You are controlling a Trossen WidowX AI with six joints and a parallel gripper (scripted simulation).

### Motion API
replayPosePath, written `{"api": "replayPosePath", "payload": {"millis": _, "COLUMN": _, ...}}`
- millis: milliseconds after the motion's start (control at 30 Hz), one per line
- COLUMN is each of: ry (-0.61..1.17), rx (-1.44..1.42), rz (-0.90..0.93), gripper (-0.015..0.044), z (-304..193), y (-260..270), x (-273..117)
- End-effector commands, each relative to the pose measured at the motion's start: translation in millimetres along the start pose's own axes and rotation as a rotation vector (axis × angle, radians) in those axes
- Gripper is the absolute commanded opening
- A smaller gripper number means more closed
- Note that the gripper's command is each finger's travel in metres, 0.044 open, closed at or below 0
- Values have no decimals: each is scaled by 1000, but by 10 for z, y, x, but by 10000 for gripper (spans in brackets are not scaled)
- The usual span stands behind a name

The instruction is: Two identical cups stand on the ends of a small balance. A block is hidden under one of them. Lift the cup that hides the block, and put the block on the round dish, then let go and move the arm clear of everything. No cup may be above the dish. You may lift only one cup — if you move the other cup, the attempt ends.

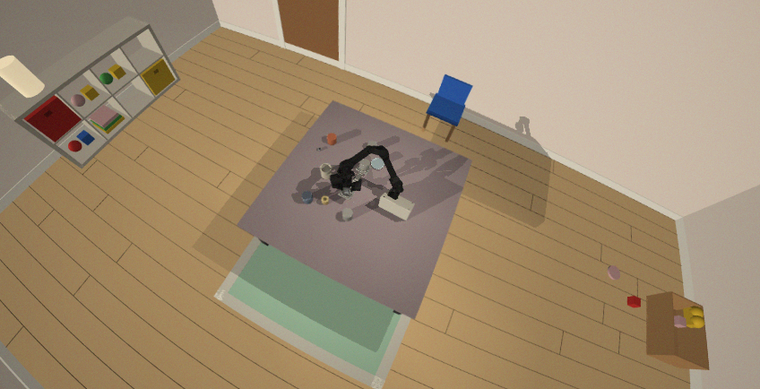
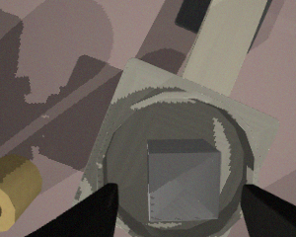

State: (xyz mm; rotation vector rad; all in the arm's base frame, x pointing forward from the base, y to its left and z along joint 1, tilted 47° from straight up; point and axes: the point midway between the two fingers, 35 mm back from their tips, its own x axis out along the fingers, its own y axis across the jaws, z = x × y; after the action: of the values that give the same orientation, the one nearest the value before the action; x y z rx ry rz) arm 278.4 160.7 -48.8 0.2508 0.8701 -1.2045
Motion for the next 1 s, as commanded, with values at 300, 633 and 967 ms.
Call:
{"api": "replayPosePath", "payload": {"millis": 300, "ry": -4, "rx": -3, "rz": -3, "gripper": 260, "z": 11, "y": -8, "x": 204}}
{"api": "replayPosePath", "payload": {"millis": 633, "ry": -4, "rx": -3, "rz": -3, "gripper": 115, "z": 11, "y": -8, "x": 204}}
{"api": "replayPosePath", "payload": {"millis": 967, "ry": -1, "rx": -4, "rz": -2, "gripper": 0, "z": 1, "y": 27, "x": -52}}
